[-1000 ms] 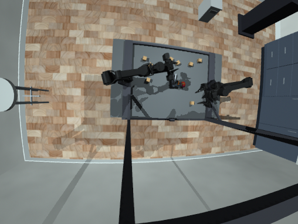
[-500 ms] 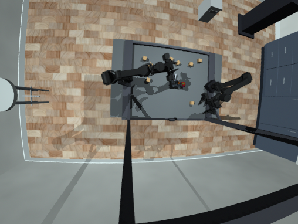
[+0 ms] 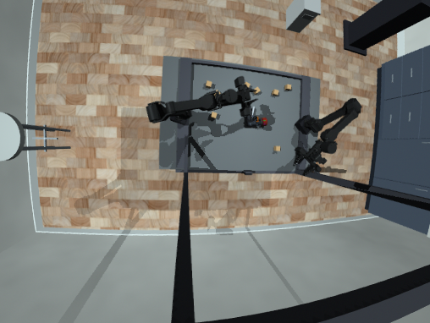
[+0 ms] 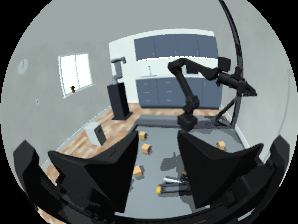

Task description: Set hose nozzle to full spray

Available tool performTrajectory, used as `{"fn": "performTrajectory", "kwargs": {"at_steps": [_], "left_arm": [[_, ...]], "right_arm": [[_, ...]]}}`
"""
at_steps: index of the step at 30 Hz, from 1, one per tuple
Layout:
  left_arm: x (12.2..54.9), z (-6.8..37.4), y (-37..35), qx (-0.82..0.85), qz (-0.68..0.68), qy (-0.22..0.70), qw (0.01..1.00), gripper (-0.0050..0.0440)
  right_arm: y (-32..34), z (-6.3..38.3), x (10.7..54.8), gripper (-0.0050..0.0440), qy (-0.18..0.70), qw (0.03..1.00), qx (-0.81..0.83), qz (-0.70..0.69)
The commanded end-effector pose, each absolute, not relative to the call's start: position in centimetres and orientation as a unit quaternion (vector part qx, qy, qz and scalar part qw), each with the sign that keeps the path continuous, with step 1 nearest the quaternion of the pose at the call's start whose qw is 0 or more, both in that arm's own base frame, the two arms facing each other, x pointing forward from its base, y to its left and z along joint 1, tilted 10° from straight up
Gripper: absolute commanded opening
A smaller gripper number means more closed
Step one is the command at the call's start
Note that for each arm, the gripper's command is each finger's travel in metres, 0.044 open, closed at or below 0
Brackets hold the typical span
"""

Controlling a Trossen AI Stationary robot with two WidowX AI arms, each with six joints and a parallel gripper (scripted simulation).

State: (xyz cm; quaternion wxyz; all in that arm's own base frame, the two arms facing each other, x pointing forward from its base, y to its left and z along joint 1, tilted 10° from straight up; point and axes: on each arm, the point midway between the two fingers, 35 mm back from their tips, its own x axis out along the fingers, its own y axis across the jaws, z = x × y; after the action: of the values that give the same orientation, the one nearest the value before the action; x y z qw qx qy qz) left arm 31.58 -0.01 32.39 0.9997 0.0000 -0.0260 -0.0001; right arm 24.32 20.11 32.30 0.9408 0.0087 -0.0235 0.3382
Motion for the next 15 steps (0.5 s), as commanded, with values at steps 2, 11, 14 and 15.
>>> {"fn": "performTrajectory", "kwargs": {"at_steps": [2,11,14,15], "left_arm": [[31.4,33.1,0.0,-0.002,0.001,-0.035,0.999,0.0188],[31.4,33.1,0.0,-0.002,0.001,-0.035,0.999,0.0188],[31.4,33.1,0.0,-0.002,0.001,-0.035,0.999,0.0188],[31.4,33.1,0.0,-0.002,0.001,-0.035,0.999,0.037]], "right_arm": [[22.9,33.1,21.6,0.0408,-0.033,0.919,0.015,0.394],[25.0,33.0,19.3,0.0408,-0.032,0.898,0.016,0.438],[24.6,33.0,19.7,0.0408,-0.031,0.902,0.015,0.429],[24.7,33.0,19.7,0.0408,-0.031,0.901,0.015,0.432]]}}
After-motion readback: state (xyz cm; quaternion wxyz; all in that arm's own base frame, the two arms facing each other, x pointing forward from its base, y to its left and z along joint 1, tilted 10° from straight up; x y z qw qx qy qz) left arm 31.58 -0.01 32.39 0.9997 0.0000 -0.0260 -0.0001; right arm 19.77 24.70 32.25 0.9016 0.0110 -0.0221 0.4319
